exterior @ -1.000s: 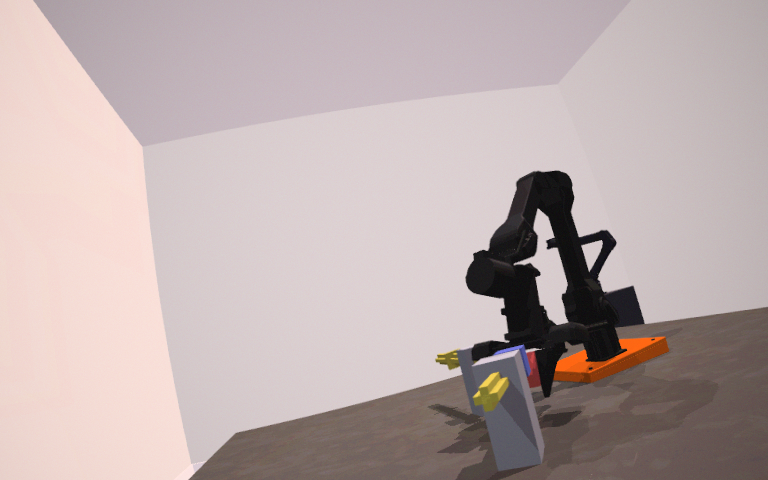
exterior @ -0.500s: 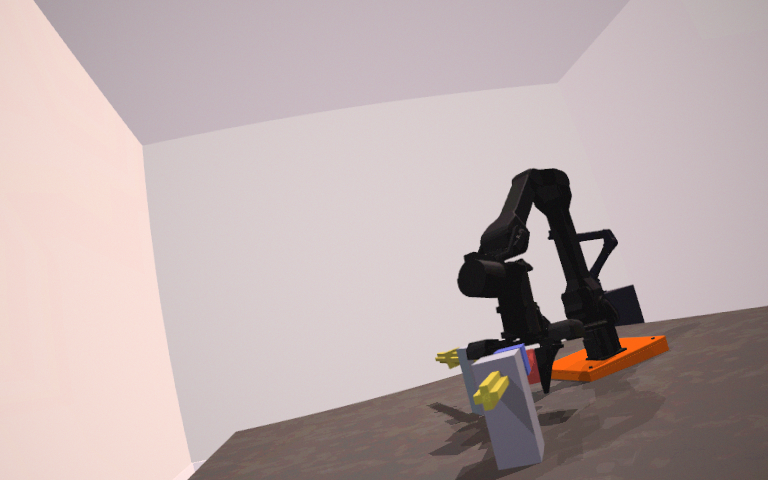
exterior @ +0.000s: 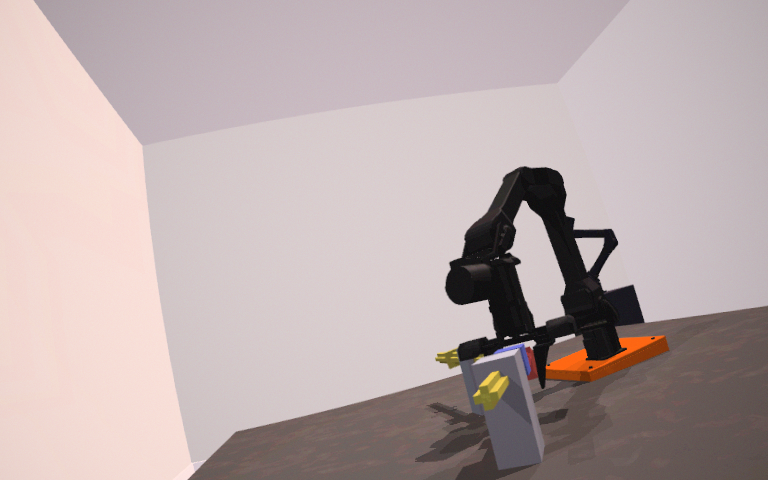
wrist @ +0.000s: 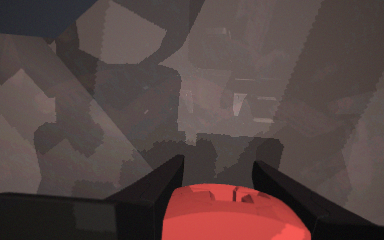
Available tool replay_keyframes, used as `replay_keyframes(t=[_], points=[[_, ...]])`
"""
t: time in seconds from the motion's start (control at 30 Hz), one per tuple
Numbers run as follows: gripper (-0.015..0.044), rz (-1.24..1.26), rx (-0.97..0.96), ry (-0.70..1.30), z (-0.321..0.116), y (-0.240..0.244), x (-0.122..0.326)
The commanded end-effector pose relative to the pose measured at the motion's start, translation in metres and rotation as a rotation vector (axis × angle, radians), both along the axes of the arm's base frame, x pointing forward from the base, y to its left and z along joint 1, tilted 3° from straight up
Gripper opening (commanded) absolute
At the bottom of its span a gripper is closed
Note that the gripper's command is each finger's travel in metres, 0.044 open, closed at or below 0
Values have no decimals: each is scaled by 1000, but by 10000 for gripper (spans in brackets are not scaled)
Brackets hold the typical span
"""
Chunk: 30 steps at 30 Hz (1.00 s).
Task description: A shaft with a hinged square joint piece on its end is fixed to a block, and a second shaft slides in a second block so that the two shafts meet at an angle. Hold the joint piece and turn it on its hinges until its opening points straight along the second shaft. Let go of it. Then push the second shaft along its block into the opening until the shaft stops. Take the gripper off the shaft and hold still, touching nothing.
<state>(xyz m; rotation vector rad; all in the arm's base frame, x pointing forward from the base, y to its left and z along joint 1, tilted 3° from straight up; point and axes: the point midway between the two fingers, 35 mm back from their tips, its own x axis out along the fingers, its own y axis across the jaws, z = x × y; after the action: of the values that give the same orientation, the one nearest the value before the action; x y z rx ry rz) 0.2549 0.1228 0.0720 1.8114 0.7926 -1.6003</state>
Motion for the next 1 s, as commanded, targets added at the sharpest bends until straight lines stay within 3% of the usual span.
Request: replay_keyframes(t=[0.0, 0.57, 0.97], points=[[0, 59, -40, 25, 2, -3, 1], [0, 276, -204, 106, 10, -11, 8], [0, 296, -222, 115, 11, -12, 8]])
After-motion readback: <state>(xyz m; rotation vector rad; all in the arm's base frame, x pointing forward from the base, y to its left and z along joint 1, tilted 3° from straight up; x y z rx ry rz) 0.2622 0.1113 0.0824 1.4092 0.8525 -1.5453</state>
